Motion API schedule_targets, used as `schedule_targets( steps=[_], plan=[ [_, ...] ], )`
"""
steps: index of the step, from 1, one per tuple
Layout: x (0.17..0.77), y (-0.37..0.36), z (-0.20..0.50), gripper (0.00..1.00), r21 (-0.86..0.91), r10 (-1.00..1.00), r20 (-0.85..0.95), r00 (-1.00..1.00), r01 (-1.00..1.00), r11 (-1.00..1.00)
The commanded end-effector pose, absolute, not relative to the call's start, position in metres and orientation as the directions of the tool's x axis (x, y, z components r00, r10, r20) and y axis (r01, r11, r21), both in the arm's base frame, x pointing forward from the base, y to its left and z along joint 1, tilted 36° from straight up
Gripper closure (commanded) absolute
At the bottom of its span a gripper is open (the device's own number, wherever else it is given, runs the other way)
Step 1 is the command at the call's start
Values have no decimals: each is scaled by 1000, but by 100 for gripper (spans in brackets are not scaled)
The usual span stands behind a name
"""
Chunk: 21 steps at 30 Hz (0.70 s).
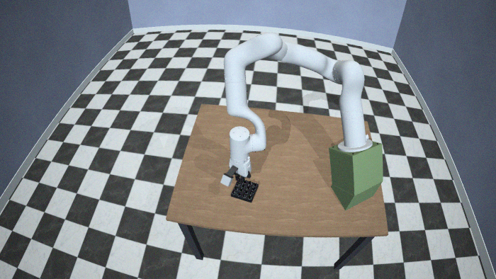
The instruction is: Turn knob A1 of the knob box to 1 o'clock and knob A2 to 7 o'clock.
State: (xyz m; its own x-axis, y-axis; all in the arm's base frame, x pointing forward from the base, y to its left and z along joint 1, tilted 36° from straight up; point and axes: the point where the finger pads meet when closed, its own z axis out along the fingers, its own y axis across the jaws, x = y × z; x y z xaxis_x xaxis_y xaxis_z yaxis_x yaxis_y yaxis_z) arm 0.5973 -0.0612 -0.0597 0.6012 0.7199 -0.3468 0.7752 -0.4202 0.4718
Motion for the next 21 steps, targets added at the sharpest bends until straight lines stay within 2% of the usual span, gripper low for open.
schedule_targets(
  steps=[1,21],
  plan=[
    [597,-57,-53,81,473,720,-346,601,775,-420],
    [592,-42,-32,81,473,720,-346,601,775,-420]
  ],
)
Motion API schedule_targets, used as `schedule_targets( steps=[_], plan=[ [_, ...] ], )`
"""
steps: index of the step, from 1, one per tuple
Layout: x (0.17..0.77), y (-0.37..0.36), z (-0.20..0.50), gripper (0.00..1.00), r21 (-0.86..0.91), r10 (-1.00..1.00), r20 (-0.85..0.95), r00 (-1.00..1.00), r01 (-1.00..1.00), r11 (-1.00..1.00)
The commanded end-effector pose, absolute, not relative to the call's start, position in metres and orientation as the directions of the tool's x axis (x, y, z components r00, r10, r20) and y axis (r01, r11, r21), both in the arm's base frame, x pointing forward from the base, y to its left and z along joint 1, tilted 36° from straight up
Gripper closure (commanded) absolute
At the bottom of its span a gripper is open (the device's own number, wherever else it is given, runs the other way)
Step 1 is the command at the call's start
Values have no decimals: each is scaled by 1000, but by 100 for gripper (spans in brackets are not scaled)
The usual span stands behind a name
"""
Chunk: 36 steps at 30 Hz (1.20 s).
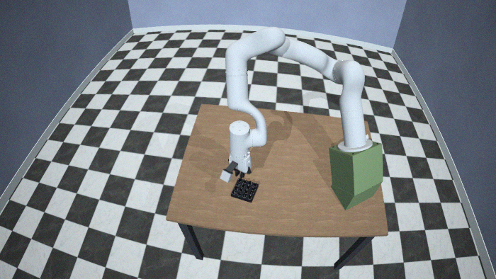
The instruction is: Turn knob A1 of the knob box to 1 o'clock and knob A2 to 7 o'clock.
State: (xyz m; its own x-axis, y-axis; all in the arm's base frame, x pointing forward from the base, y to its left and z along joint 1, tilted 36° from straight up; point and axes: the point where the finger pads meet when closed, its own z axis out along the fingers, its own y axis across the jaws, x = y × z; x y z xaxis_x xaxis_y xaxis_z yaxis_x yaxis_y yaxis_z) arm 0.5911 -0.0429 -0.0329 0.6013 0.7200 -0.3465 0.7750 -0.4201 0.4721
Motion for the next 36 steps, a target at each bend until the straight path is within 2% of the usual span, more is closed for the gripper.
schedule_targets(
  steps=[1,17,32,34,36],
  plan=[
    [592,-42,-32,81,473,720,-346,601,775,-420],
    [590,-41,-32,81,443,752,-383,536,821,-360],
    [583,-36,-30,81,214,833,-545,92,976,32],
    [583,-36,-30,81,214,833,-545,92,976,32],
    [581,-35,-30,81,153,825,-565,-14,981,122]
  ],
)
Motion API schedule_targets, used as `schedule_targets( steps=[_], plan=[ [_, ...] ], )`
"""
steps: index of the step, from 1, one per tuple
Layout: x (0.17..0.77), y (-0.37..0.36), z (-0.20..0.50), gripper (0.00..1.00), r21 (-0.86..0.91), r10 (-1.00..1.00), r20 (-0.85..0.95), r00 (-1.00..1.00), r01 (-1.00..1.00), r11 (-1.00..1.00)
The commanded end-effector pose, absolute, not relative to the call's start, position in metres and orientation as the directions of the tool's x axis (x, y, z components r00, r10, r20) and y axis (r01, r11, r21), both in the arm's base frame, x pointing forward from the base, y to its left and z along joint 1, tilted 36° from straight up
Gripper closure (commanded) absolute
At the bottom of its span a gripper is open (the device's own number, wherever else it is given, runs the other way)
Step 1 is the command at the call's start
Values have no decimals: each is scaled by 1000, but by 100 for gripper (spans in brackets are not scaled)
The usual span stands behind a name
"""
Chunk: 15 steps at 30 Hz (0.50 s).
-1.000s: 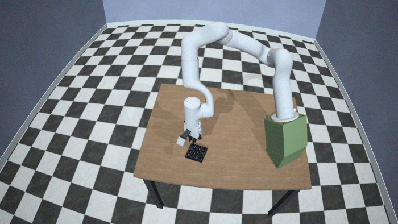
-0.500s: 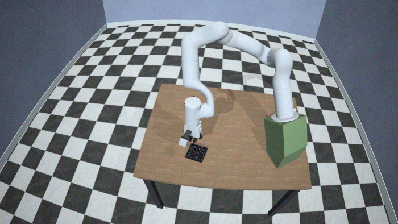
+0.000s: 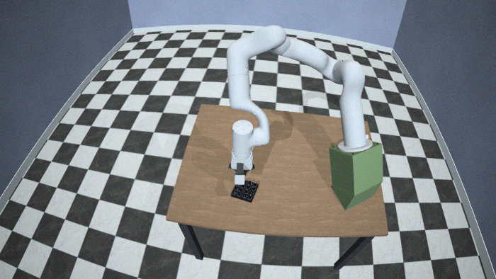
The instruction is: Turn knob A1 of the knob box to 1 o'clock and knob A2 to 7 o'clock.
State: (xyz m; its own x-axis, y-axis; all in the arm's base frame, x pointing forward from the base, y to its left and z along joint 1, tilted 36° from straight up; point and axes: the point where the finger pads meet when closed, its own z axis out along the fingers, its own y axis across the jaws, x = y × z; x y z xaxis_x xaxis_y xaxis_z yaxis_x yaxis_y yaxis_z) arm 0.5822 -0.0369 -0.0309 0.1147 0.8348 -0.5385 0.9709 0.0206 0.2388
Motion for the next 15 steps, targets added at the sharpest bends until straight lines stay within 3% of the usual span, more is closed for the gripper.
schedule_targets(
  steps=[1,15],
  plan=[
    [580,-35,-30,81,141,822,-568,-37,980,141],
    [575,-31,-29,81,-65,722,-582,-374,907,417]
  ],
)
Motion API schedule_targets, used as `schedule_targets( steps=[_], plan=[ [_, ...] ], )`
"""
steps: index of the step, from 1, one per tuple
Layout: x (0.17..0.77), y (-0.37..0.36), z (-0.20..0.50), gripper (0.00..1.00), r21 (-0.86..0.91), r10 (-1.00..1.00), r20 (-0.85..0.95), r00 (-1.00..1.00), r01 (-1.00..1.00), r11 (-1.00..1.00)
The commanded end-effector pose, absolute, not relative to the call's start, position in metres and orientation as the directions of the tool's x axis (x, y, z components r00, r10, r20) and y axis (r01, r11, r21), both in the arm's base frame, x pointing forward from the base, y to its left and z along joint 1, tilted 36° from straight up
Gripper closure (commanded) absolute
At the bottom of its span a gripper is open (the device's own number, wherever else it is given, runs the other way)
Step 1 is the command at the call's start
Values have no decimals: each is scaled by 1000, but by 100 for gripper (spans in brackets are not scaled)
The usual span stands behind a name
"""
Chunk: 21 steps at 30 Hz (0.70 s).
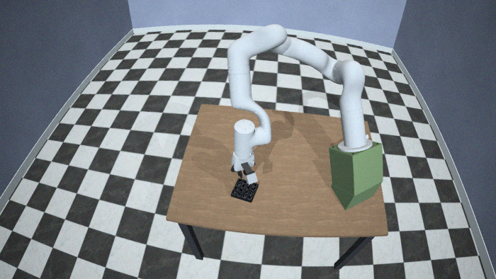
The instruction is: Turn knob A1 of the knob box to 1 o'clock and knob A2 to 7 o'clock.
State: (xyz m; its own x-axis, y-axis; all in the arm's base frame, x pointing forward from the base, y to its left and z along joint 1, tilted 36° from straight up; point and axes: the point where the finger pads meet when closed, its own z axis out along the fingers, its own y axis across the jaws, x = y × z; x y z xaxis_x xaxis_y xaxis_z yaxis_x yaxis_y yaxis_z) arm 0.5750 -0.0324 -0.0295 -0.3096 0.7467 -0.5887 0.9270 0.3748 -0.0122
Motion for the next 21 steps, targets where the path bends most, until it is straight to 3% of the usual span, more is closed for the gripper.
schedule_targets(
  steps=[1,21],
  plan=[
    [573,-31,-28,81,-113,685,-575,-447,873,475],
    [564,-25,-27,81,-398,332,-429,-840,506,765]
  ],
)
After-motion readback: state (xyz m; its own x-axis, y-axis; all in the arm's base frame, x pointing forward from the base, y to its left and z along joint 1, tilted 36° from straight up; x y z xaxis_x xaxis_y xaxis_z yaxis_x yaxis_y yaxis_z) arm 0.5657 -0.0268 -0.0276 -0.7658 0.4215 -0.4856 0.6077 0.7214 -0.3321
